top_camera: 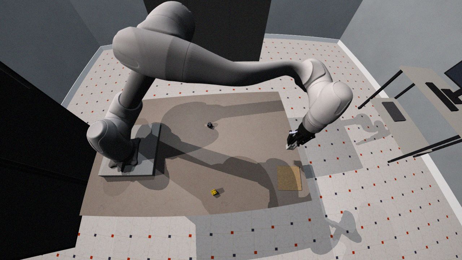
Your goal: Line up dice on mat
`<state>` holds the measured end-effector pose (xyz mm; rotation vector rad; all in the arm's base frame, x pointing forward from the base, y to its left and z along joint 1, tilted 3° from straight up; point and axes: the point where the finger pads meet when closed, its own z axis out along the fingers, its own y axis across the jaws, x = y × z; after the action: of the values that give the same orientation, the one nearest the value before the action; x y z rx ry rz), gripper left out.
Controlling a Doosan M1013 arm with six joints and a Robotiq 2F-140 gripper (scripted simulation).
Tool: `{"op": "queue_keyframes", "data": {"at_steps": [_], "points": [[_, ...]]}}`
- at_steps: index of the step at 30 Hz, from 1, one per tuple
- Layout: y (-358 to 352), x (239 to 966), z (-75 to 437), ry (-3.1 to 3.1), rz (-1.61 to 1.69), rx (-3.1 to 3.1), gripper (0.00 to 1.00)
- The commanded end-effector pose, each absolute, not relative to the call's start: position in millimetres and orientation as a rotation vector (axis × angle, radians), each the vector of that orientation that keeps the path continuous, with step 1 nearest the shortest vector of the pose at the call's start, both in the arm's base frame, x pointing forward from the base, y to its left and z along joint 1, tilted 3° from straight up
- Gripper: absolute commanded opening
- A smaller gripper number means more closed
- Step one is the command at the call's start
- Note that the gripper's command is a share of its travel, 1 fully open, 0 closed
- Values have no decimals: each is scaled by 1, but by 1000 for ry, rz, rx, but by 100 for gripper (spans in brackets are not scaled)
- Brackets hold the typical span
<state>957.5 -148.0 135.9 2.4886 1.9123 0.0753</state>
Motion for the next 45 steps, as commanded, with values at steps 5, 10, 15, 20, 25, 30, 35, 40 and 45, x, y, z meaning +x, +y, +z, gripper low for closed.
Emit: {"op": "queue_keyframes", "data": {"at_steps": [5, 10, 15, 20, 25, 30, 35, 40, 45], "points": [[-231, 926, 135, 1884, 81, 2509, 21], [-281, 900, 133, 1864, 82, 2524, 21], [-282, 899, 133, 1863, 82, 2524, 21], [-282, 899, 133, 1863, 82, 2524, 21], [-282, 899, 133, 1863, 82, 2524, 21], [-282, 899, 126, 1863, 82, 2525, 21], [-281, 900, 109, 1863, 82, 2525, 21], [-281, 901, 96, 1863, 82, 2525, 21], [-280, 902, 71, 1863, 82, 2525, 21]]}}
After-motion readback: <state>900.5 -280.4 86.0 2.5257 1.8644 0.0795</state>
